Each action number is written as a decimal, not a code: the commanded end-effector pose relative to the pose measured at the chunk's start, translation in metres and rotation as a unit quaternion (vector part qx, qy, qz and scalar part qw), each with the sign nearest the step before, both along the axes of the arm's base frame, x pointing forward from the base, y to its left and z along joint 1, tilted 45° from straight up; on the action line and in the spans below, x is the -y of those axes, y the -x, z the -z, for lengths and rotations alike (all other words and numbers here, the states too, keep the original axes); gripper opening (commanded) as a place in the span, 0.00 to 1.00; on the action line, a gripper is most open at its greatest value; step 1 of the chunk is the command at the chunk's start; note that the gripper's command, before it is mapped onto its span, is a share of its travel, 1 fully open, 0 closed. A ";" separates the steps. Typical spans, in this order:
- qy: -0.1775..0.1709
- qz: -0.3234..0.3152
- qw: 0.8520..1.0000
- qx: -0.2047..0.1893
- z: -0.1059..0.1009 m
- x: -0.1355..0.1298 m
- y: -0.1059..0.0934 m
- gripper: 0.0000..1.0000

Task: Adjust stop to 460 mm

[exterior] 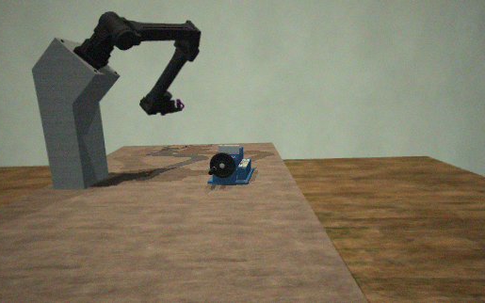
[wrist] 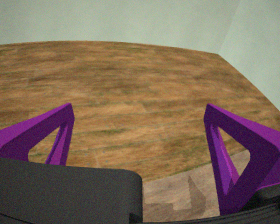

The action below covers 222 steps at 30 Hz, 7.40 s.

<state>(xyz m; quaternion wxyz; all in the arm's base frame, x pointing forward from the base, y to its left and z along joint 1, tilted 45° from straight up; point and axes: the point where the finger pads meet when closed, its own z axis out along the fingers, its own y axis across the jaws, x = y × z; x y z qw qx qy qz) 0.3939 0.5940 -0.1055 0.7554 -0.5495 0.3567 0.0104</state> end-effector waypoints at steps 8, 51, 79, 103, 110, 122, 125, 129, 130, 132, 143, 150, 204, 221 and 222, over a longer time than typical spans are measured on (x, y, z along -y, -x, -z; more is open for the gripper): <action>-0.003 -0.003 1.000 0.002 -0.004 -0.003 0.003 1.00; -0.006 -0.015 1.000 0.008 -0.048 -0.025 0.047 1.00; -0.021 0.018 0.999 -0.016 -0.103 -0.013 0.022 1.00; -0.120 0.166 0.968 -0.148 -0.321 0.152 -0.185 1.00; -0.173 0.224 0.940 -0.190 -0.405 0.256 -0.222 1.00; -0.293 0.326 0.864 -0.248 -0.538 0.457 -0.205 1.00; -0.312 0.340 0.850 -0.254 -0.561 0.496 -0.188 1.00; -0.370 0.378 0.806 -0.266 -0.597 0.565 -0.144 1.00; -0.370 0.378 0.806 -0.266 -0.603 0.574 -0.136 1.00; -0.416 0.395 0.764 -0.296 -0.597 0.611 -0.116 1.00; -0.520 0.421 0.621 -0.409 -0.488 0.667 -0.133 1.00; -0.620 0.432 0.461 -0.464 -0.392 0.725 -0.112 1.00; -0.820 0.381 -0.002 -0.427 -0.286 0.759 -0.088 0.53; -0.827 0.373 0.002 -0.421 -0.280 0.756 -0.156 0.53; -0.822 0.381 -0.003 -0.423 -0.266 0.755 -0.153 0.53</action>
